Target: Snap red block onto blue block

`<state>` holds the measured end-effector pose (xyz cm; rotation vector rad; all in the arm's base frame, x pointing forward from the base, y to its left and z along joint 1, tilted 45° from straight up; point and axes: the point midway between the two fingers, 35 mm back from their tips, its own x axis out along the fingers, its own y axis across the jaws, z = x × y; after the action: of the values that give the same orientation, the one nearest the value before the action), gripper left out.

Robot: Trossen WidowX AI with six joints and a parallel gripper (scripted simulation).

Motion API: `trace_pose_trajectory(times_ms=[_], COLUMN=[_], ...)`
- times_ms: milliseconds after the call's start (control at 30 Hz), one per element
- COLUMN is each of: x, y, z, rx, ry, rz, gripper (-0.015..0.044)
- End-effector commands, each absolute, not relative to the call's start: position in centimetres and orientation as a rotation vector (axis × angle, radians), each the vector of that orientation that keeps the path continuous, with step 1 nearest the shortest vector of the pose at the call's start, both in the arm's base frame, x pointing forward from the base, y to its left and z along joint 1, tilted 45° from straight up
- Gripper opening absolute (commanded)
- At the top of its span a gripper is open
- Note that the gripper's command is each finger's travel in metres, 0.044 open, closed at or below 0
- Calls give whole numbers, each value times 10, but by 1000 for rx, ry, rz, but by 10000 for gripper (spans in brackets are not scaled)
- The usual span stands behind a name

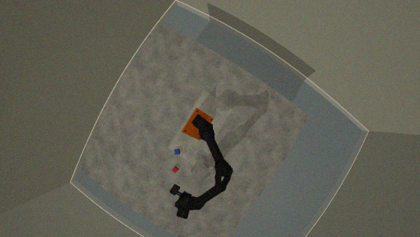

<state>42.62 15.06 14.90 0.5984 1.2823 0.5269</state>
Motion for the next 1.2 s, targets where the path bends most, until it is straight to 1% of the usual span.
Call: trace_pose_trajectory(times_ms=[0,167,233,467,600,1167], x=[403,366,360,360,358,357], y=[103,54,47,49,72,83], z=[100,61,56,54,31,15], rx=[614,680,696,696,697,697], ry=[1430,1572,1590,1590,1590,1590], rz=[505,527,535,535,536,536], gripper=[440,440,440,440,440,440])
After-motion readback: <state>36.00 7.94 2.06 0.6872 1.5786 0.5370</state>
